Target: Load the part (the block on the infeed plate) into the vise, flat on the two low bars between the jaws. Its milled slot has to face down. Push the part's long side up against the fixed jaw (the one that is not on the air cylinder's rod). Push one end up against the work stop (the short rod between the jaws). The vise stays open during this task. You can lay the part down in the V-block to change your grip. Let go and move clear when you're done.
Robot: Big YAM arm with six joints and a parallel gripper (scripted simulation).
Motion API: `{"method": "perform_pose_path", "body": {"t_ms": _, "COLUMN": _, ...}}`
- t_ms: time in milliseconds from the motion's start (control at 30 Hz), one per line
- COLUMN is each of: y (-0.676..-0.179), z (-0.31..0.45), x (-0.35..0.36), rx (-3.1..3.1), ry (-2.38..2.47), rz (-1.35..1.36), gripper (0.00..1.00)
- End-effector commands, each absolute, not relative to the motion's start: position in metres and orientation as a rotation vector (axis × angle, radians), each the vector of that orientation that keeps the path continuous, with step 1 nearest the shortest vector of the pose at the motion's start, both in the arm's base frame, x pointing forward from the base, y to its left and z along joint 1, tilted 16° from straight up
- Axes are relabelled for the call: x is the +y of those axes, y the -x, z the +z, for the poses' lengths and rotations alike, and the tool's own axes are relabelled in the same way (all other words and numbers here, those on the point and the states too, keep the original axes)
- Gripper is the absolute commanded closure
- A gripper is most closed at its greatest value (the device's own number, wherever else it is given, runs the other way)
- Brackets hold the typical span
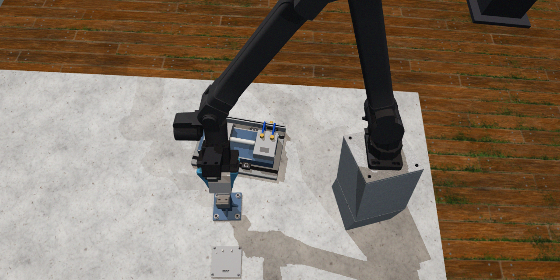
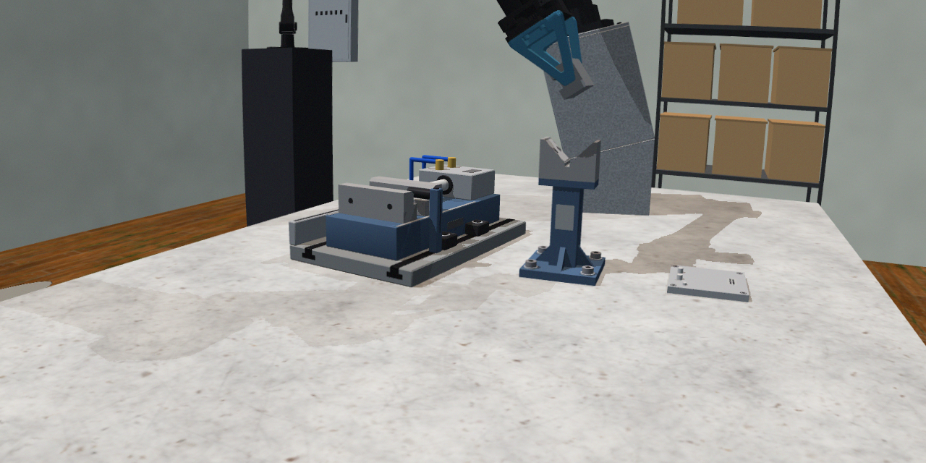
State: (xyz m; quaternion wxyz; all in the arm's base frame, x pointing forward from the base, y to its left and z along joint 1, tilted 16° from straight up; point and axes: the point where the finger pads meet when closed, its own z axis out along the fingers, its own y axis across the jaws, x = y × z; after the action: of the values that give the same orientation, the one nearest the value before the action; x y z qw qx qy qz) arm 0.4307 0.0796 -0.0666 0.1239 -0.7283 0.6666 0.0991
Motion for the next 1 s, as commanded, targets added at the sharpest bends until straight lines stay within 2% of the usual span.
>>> {"method": "perform_pose_path", "body": {"t_ms": 0, "y": -0.451, "z": -0.056, "x": 0.076, "rx": 1.889, "ry": 2.109, "rz": 0.272, "gripper": 1.00}}
{"method": "perform_pose_path", "body": {"t_ms": 967, "y": -0.439, "z": -0.064, "x": 0.077, "rx": 1.812, "ry": 2.029, "rz": 0.461, "gripper": 1.00}}
